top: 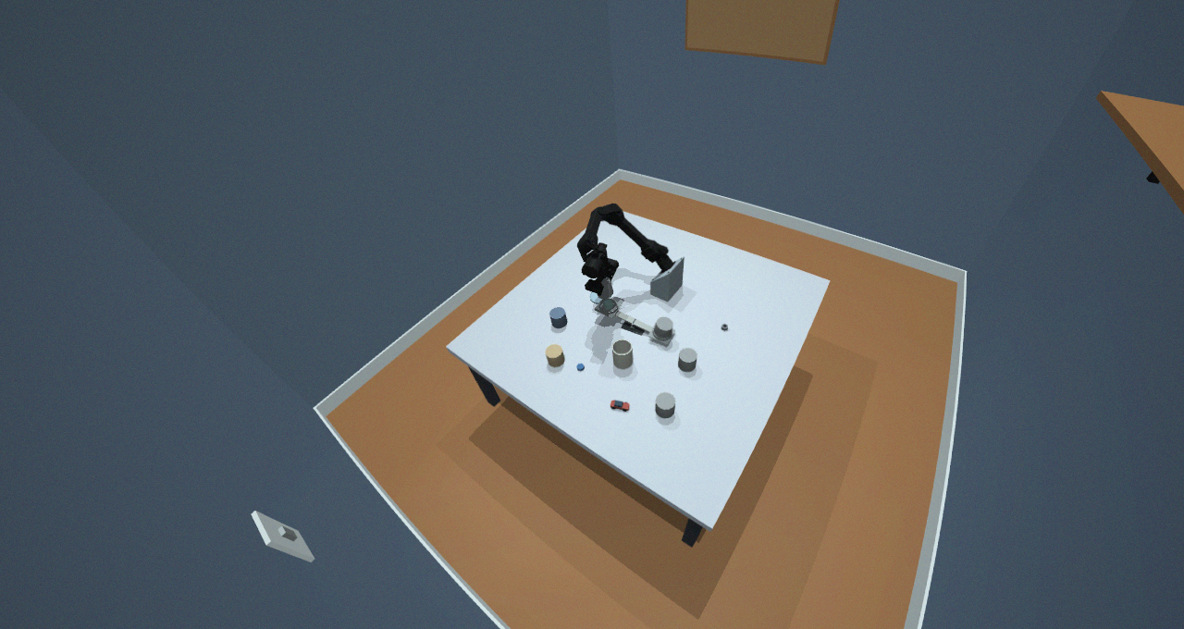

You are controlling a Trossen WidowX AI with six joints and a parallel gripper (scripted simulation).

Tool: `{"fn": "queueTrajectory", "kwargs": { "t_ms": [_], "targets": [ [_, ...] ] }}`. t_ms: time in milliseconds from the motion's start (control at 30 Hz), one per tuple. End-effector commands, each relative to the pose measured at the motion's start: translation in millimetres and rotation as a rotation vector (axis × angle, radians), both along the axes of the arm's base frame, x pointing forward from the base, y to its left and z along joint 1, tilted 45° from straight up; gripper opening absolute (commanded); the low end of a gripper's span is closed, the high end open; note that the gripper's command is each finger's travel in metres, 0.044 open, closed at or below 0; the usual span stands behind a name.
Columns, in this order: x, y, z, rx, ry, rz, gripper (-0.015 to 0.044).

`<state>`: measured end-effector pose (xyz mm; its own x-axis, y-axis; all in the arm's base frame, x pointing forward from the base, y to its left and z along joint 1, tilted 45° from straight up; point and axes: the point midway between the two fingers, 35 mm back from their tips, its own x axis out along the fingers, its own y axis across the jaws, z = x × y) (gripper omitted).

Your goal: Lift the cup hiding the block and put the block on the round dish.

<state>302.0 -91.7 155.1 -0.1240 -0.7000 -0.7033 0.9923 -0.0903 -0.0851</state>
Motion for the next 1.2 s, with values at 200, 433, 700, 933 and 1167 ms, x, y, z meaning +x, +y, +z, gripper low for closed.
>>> {"fn": "queueTrajectory", "kwargs": {
  "t_ms": [200, 433, 700, 933, 1167],
  "targets": [
    [-40.1, -49.1, 15.6, 0.060, -0.005, -0.015, 0.0000],
    [-79.7, -81.8, 25.4, 0.084, -0.017, -0.016, 0.0000],
    [-128.3, -108.5, 33.5, 0.078, -0.028, -0.010, 0.0000],
    [-171.5, -122.8, 38.1, 0.045, -0.027, -0.002, 0.0000],
    [-212.5, -129.6, 40.7, -0.008, -0.007, 0.003, 0.0000]
  ]
}}
